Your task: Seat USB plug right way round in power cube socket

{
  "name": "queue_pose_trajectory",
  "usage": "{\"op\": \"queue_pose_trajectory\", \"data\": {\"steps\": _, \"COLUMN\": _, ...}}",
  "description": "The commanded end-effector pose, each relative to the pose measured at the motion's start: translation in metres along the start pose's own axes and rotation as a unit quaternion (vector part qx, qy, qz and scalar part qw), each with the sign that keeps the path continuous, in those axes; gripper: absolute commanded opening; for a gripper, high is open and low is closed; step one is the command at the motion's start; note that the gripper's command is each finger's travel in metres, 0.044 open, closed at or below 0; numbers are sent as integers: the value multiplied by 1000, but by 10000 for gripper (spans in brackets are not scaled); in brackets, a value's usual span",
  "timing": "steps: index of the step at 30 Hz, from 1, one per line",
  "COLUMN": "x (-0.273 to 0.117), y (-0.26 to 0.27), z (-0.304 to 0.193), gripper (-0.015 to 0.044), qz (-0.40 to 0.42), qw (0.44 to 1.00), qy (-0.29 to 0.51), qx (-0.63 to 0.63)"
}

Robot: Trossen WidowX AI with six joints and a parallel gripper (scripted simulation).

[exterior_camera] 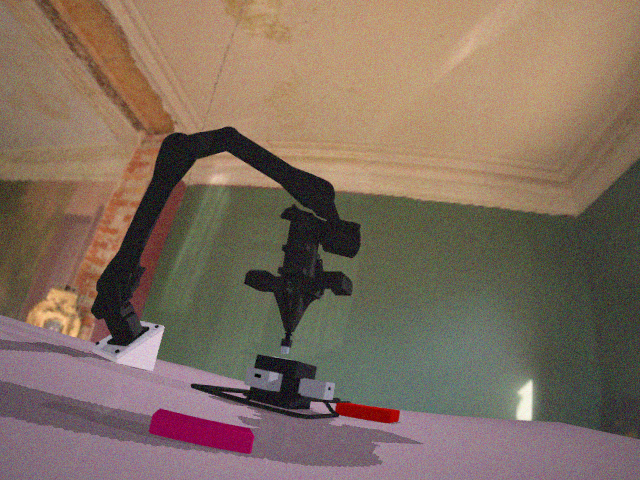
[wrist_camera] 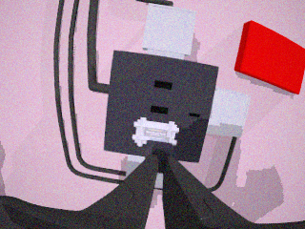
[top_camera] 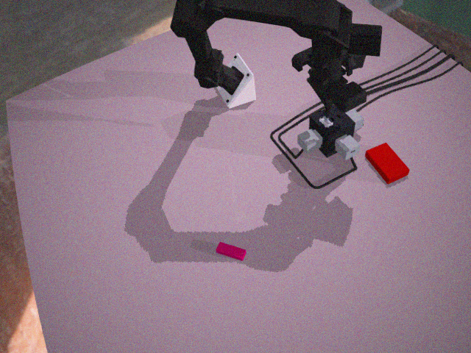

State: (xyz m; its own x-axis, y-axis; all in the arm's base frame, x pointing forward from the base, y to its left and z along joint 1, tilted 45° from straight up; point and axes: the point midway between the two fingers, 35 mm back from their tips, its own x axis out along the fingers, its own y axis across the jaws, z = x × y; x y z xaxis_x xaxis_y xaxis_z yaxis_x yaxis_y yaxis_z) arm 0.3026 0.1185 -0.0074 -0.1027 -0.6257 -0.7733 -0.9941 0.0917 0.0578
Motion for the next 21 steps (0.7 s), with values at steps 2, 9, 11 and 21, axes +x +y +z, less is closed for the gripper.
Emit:
{"op": "queue_pose_trajectory", "data": {"steps": 2, "x": 2, "y": 1, "z": 0, "gripper": 0, "qz": 3, "qw": 1000, "qy": -3, "qx": -2}}
{"op": "queue_pose_trajectory", "data": {"steps": 9, "x": 3, "y": 1, "z": 1, "gripper": 0, "qz": 3, "qw": 1000, "qy": -5, "qx": -3}}
{"op": "queue_pose_trajectory", "data": {"steps": 11, "x": 3, "y": 1, "z": 1, "gripper": 0, "qz": 3, "qw": 1000, "qy": -6, "qx": -3}}
{"op": "queue_pose_trajectory", "data": {"steps": 21, "x": 4, "y": 1, "z": 1, "gripper": 0, "qz": 3, "qw": 1000, "qy": -6, "qx": -3}}
